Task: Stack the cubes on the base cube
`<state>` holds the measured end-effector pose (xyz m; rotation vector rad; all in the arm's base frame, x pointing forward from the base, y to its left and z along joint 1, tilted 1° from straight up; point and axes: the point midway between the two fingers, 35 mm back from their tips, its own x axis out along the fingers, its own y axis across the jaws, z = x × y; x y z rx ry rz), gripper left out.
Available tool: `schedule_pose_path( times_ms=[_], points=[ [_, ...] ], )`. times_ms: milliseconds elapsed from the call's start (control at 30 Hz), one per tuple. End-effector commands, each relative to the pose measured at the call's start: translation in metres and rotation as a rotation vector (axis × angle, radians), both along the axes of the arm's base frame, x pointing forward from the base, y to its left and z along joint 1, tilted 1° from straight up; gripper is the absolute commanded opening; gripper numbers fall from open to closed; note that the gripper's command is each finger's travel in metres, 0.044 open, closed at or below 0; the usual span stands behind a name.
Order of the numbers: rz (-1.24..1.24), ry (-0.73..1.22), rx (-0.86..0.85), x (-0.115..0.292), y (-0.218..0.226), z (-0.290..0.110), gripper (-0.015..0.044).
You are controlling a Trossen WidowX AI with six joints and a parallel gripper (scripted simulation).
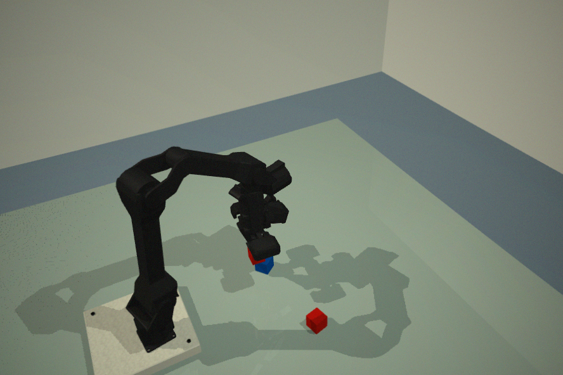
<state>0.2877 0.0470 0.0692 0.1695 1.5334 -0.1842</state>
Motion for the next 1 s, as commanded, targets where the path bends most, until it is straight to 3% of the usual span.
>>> schedule_pose_path(
  times_ms=[0,433,567,967],
  points=[
    [0.001,0.003,-0.004,-0.001,-0.001,-0.002,0.0105],
    [0.001,0.003,-0.004,-0.001,-0.001,-0.002,0.0105],
    [0.001,0.003,-0.004,-0.001,-0.001,-0.002,0.0205],
    [0.0,0.002,0.0,-0.001,0.0,0.011,0.0205]
  ],
)
